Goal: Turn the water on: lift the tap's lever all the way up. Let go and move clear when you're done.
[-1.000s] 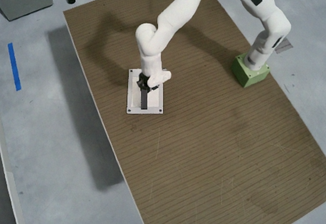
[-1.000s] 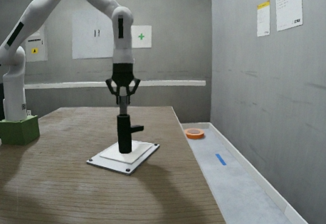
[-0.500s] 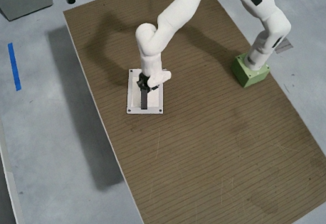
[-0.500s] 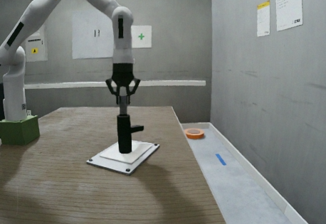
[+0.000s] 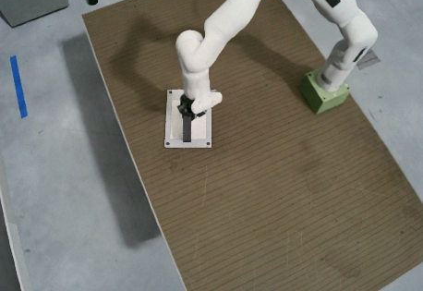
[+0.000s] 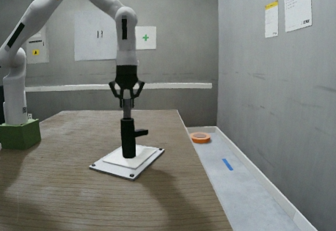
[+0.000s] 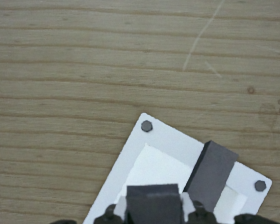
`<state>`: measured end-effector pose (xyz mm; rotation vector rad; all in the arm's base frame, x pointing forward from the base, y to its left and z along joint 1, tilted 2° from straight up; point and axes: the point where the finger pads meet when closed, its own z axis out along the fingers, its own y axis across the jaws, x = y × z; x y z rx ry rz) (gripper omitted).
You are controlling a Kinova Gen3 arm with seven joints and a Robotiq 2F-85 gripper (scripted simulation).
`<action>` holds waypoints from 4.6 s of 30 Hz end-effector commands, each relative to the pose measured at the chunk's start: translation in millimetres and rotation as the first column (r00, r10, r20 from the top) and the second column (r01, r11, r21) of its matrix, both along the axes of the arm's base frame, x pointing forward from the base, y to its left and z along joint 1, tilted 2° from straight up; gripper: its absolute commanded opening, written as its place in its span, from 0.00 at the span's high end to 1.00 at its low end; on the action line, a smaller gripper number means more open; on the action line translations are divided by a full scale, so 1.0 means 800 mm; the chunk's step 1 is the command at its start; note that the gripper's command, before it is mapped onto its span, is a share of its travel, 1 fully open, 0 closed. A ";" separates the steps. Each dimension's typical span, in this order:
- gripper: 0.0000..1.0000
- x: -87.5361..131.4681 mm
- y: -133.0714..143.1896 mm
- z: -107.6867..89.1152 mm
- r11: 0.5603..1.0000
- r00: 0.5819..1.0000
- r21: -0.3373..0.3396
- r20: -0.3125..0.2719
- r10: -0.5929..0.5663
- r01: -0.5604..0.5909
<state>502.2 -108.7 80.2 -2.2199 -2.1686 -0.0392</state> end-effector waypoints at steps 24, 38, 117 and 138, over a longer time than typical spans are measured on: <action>0.34 0.002 -0.007 0.010 1.000 1.000 -0.008 0.011 -0.006 0.006; 0.34 0.002 -0.007 0.010 1.000 1.000 -0.008 0.011 -0.006 0.006; 0.34 0.002 -0.010 0.097 1.000 1.000 -0.008 0.011 -0.006 0.006; 0.90 0.002 -0.010 0.097 1.000 1.000 -0.008 0.011 -0.006 0.006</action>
